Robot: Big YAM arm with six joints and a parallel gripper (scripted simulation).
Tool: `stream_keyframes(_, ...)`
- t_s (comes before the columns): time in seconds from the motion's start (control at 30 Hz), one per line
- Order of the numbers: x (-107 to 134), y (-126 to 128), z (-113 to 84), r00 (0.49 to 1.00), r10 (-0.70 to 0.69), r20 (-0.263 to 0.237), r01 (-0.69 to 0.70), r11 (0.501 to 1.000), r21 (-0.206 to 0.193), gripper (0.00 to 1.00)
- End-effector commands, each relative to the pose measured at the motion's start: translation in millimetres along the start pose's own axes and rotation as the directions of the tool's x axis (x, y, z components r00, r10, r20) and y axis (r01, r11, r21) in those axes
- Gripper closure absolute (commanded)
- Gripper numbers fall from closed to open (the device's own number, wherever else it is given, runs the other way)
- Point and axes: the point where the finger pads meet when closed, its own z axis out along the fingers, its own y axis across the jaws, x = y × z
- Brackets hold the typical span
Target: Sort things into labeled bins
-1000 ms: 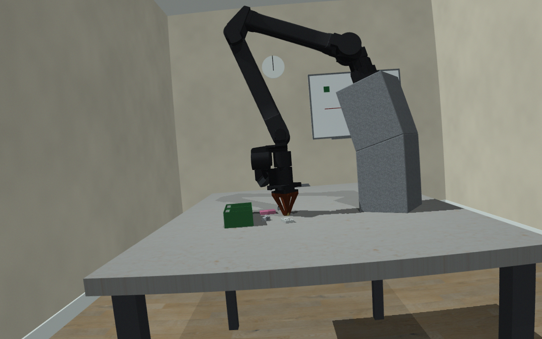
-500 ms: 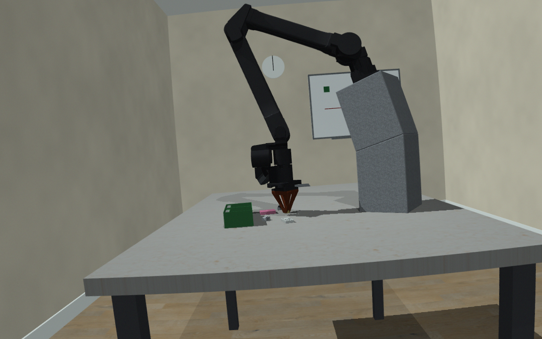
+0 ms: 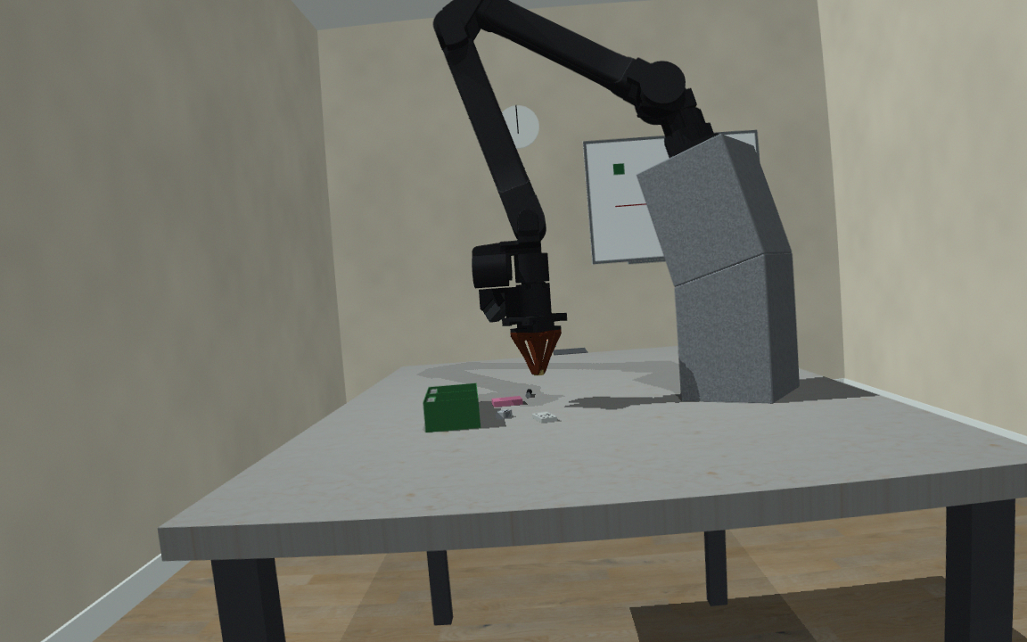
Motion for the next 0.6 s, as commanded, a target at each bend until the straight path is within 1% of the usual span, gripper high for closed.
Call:
stream_keyframes(0.0,7.4,0.3,-13.9,1.000,-0.001,-0.009,0.001,1.000,0.007,0.89)
stream_keyframes(0.03,7.7,0.3,-14.0,1.000,-0.001,-0.009,0.001,1.000,0.007,0.89)
stream_keyframes(0.1,20.4,-8.0,-6.9,0.999,-0.006,-0.035,0.007,1.000,0.026,0.89)
stream_keyframes(0.13,22.1,-9.0,-6.0,0.999,-0.007,-0.038,0.008,1.000,0.028,0.89)
stream_keyframes(0.27,17.6,-4.8,-4.9,1.000,-0.004,-0.025,0.005,1.000,0.019,0.89)
stream_keyframes(0.57,17.8,-4.3,-4.8,1.000,-0.004,-0.021,0.004,1.000,0.016,0.89)
